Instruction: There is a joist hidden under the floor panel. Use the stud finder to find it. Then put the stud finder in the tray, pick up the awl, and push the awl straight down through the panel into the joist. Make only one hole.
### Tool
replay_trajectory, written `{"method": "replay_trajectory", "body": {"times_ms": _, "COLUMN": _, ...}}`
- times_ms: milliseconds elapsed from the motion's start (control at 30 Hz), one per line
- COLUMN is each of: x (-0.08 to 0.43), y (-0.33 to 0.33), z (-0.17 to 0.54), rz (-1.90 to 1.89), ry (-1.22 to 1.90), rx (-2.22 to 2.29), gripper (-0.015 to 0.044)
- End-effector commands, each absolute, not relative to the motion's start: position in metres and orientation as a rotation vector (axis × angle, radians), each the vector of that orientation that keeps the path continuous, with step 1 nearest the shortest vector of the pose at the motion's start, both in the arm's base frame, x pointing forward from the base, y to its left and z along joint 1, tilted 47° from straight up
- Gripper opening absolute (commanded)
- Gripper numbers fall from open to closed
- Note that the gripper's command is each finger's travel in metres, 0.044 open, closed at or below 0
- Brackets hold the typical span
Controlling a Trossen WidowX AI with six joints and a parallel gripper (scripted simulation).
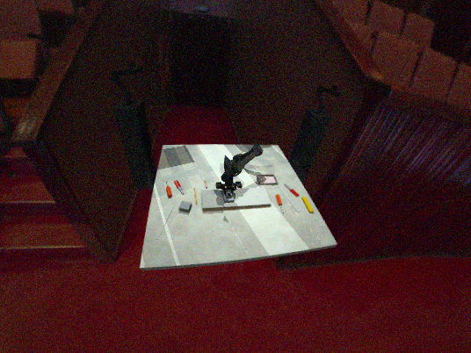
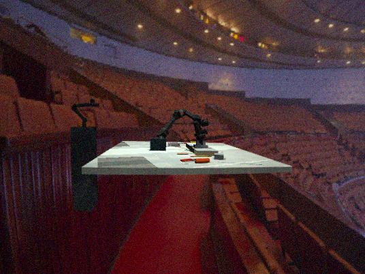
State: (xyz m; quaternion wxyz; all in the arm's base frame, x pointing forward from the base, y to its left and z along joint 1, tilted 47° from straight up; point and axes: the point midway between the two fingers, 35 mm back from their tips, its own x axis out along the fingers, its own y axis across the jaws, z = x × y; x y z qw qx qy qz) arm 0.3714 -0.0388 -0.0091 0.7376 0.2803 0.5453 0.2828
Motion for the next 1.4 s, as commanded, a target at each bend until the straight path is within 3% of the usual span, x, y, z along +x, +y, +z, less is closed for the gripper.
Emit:
{"method": "replay_trajectory", "body": {"times_ms": 0, "x": 0.372, "y": -0.044, "z": -0.015, "rz": 0.619, "ry": 1.200, "rx": 0.611, "gripper": 0.0000}}
{"method": "replay_trajectory", "body": {"times_ms": 1367, "x": 0.380, "y": -0.093, "z": -0.066, "rz": 0.617, "ry": 1.200, "rx": 0.607, "gripper": 0.0000}}
